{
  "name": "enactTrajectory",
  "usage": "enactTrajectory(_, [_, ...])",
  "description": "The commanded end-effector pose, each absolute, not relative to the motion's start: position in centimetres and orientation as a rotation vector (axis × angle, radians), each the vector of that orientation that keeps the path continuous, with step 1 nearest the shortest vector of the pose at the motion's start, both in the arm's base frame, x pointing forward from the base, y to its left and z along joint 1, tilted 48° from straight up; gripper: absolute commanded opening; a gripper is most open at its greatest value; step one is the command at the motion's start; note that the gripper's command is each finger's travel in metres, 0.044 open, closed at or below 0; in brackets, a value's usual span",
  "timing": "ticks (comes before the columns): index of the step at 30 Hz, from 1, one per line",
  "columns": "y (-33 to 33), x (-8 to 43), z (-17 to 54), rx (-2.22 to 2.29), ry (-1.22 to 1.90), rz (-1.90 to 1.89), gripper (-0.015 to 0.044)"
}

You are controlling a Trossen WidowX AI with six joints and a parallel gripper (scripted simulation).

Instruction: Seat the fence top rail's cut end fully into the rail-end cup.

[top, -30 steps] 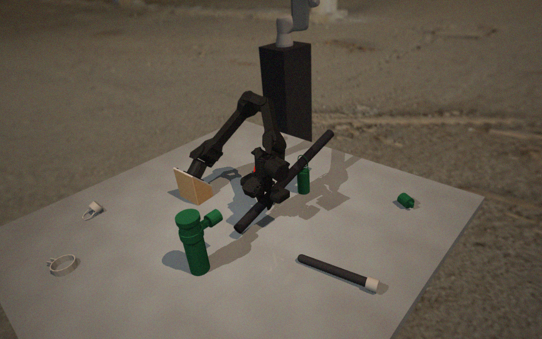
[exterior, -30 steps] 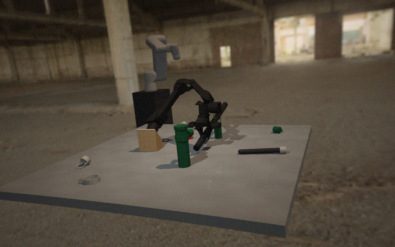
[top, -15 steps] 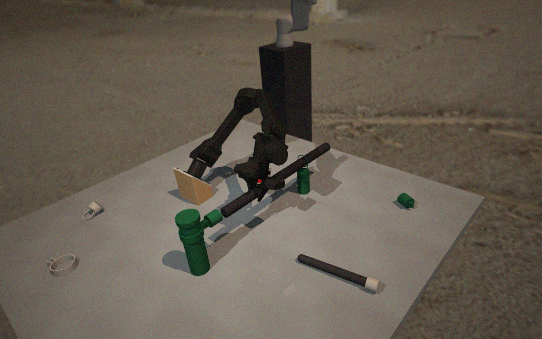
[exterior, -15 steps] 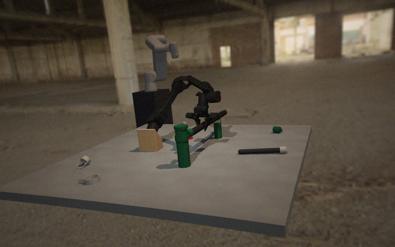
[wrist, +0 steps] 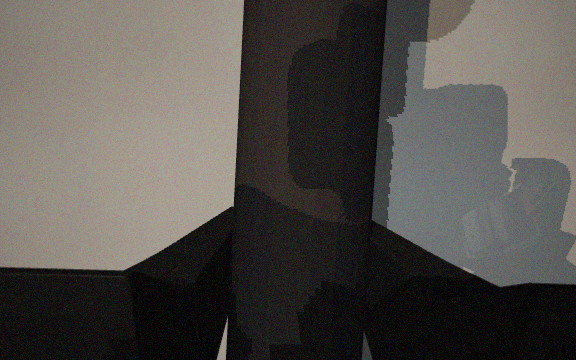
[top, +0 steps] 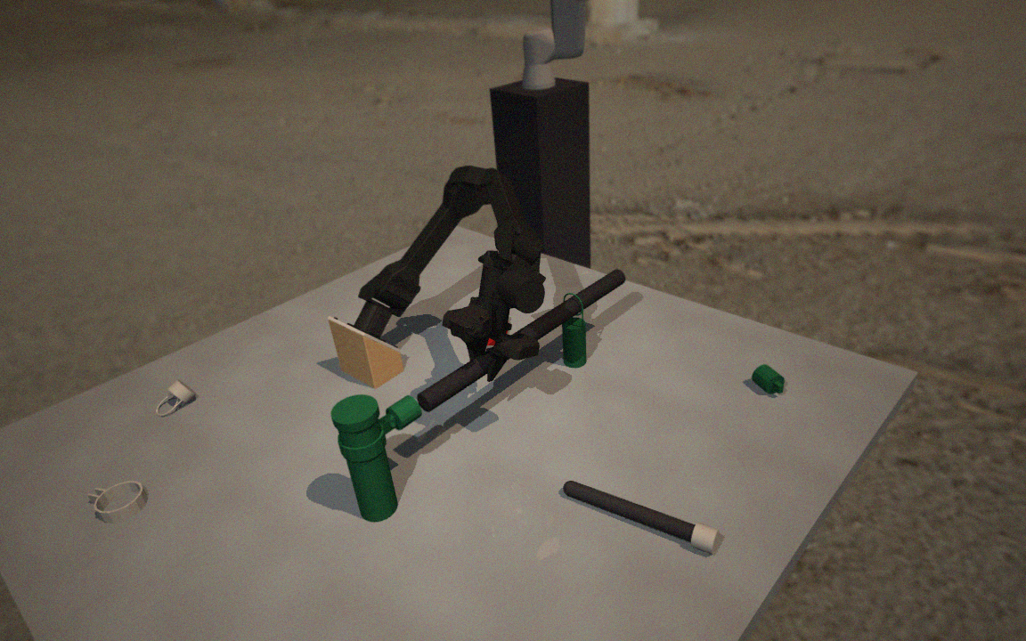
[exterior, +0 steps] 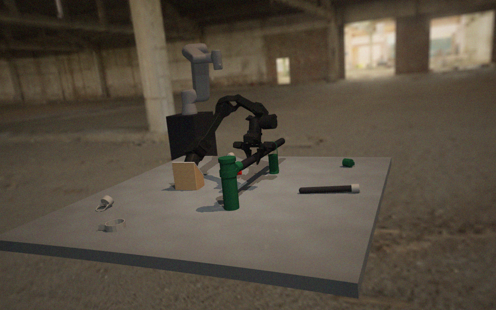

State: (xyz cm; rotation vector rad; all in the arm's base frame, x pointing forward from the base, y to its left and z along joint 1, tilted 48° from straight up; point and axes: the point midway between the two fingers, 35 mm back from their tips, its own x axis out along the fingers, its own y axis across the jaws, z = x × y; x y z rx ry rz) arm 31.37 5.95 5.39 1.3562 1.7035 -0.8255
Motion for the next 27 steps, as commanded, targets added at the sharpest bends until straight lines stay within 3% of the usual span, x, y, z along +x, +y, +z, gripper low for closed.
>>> enactTrajectory(1, [5.8,31.4,5.4,1.356,1.701,-0.825,0.0])
enactTrajectory(27, [4.8,31.7,5.4,1.356,1.701,-0.825,0.0])
